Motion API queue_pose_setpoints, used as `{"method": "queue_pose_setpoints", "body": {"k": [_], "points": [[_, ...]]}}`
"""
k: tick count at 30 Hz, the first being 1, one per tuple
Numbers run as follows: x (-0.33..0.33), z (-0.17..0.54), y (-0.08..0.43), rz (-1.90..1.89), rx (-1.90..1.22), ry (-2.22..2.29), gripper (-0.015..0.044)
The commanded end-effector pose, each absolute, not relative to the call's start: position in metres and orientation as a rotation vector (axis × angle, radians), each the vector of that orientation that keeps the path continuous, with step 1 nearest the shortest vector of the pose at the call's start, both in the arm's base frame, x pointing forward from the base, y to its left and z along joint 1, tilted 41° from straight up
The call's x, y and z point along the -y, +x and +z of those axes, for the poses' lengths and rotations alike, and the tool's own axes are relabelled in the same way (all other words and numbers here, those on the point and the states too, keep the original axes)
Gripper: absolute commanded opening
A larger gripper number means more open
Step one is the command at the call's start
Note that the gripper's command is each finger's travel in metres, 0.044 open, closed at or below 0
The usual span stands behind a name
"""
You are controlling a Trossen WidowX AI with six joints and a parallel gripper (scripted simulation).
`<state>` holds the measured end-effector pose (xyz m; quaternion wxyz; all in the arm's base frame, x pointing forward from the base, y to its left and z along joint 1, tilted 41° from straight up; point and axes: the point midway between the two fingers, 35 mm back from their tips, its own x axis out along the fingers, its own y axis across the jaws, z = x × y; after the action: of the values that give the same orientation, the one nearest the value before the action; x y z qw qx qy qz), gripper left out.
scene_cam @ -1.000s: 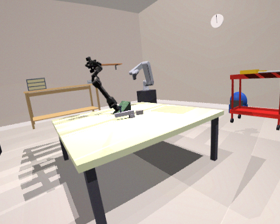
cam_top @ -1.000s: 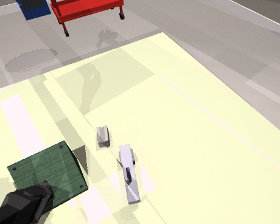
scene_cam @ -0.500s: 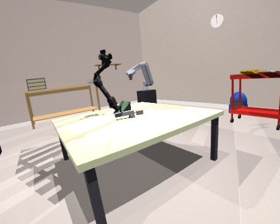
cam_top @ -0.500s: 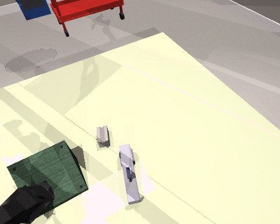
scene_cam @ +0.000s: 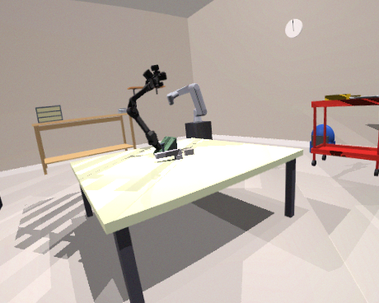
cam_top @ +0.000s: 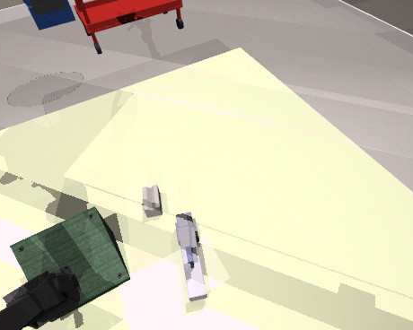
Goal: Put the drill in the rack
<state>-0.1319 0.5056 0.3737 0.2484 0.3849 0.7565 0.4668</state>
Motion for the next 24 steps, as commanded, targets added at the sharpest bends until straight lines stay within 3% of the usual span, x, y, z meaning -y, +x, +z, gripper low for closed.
{"method": "queue_pose_setpoints", "body": {"k": [1,13,24], "points": [[-0.515,0.348,-0.072,1.137,-1.889,1.079,0.0000],[-0.484,0.268,0.100,0.680,-1.476,1.005,0.0000],[-0.383,0.198,0.223,0.222,-1.229,0.762,0.0000]]}}
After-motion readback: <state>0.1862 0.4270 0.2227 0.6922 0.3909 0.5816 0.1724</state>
